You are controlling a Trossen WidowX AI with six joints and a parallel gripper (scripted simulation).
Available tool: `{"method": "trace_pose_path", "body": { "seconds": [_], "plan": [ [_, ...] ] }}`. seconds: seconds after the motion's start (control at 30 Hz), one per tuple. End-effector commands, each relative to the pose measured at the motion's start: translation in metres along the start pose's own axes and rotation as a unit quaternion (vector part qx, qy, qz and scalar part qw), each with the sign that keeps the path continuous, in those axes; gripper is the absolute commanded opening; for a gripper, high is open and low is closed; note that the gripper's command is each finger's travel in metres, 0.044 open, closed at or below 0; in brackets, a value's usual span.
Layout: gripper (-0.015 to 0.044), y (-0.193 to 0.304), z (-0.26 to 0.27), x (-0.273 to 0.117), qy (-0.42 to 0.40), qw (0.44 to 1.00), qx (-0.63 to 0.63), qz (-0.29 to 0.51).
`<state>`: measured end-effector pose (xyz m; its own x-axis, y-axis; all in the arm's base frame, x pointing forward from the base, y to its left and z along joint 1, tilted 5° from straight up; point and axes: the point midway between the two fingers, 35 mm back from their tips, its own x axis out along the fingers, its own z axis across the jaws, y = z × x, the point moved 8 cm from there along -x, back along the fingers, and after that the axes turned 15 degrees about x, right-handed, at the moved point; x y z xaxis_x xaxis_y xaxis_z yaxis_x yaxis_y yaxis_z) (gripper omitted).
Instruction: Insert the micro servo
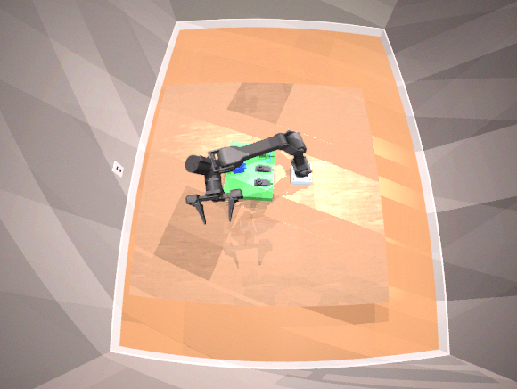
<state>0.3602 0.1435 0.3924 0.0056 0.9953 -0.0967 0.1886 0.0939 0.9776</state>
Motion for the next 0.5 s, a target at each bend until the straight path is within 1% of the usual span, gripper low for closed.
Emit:
{"method": "trace_pose_path", "body": {
  "seconds": [0.0, 0.03, 0.13, 0.47],
  "plan": [
    [0.0426, -0.001, 0.000, 0.000, -0.002, 1.000, 0.002, -0.001],
    [0.0440, -0.002, 0.001, -0.001, -0.007, 1.000, 0.005, -0.002],
    [0.0440, -0.007, 0.006, -0.006, -0.031, 0.999, 0.025, -0.009],
    [0.0440, -0.040, 0.028, -0.032, -0.155, 0.979, 0.123, -0.052]
  ]
}}
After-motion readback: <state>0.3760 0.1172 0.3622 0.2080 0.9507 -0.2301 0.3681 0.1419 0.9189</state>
